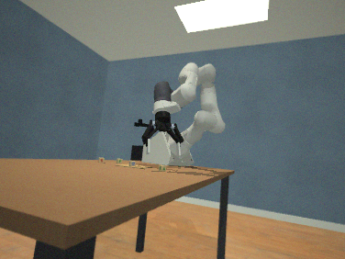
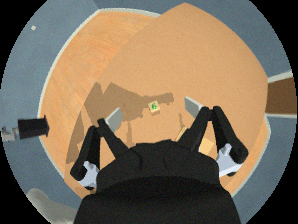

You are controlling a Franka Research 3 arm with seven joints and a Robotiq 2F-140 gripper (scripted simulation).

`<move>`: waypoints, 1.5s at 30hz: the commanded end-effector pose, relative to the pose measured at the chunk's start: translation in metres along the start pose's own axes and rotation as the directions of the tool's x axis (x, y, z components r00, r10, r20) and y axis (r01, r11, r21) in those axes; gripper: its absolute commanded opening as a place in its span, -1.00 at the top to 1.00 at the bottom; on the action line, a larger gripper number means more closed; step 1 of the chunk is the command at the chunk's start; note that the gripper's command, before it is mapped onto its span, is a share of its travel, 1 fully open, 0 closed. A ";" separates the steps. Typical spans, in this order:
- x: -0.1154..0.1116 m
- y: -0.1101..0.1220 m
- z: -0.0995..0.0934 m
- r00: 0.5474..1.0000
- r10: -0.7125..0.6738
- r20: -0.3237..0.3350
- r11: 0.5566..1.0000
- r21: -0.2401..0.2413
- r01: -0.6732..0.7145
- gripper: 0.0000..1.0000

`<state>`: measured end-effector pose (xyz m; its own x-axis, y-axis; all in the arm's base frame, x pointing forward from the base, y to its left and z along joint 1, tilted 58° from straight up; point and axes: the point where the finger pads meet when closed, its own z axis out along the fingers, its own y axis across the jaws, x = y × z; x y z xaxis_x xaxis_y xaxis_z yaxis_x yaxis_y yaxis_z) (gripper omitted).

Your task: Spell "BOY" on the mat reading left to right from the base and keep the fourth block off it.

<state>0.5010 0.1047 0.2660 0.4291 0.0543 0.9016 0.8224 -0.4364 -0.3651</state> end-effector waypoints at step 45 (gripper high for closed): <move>0.019 0.018 -0.043 0.952 0.305 0.001 0.949 -0.089 -0.303 -1.00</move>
<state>0.5090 0.0617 0.2825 0.5792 -0.0163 0.8151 0.6923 -0.5182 -0.5023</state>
